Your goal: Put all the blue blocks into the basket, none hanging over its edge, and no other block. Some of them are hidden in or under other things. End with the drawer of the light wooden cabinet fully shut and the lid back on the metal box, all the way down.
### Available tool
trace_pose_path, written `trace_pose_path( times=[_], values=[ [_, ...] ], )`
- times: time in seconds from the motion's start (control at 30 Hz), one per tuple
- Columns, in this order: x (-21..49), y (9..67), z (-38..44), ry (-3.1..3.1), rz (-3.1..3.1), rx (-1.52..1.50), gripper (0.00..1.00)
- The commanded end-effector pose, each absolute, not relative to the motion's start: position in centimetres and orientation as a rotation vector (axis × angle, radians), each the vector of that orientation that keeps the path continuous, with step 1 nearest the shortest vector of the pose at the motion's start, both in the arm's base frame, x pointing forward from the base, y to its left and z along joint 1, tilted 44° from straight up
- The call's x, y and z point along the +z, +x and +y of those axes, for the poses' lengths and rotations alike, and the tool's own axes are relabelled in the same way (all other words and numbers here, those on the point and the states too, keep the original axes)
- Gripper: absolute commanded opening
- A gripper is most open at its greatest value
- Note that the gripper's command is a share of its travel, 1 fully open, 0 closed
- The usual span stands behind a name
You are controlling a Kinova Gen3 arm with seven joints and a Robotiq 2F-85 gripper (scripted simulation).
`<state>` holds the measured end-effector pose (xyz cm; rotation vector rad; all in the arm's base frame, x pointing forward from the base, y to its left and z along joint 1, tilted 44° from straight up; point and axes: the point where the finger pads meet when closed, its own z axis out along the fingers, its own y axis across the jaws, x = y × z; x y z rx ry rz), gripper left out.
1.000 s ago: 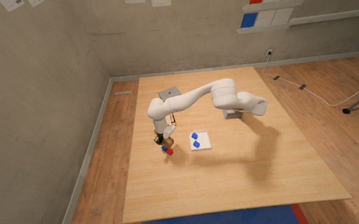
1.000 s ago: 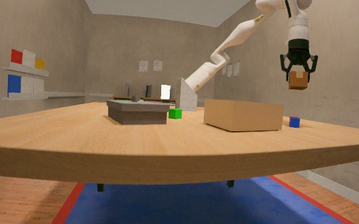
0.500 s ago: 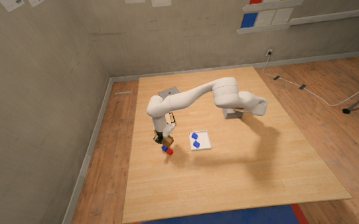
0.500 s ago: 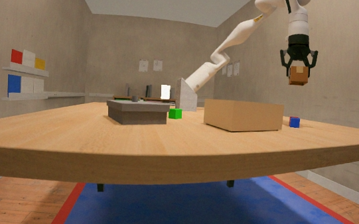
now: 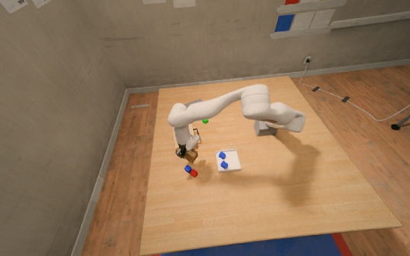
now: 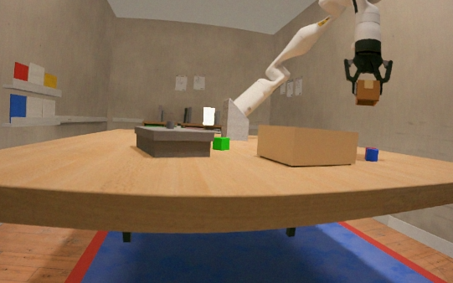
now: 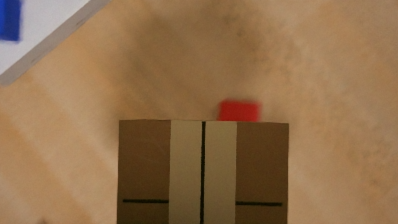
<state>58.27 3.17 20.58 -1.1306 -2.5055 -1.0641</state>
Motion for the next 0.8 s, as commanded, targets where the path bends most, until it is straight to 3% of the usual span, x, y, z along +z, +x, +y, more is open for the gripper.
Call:
trace_pose_path(
  times=[0.0, 0.27, 0.77],
  values=[
    [18.5, 57.7, 0.5, -1.127, -2.524, -1.058, 0.67],
    [12.6, 55.1, -6.2, -1.099, -2.569, -1.039, 0.67],
    [-1.3, 42.4, -18.9, -0.951, -2.652, -1.059, 0.67]
  ],
)
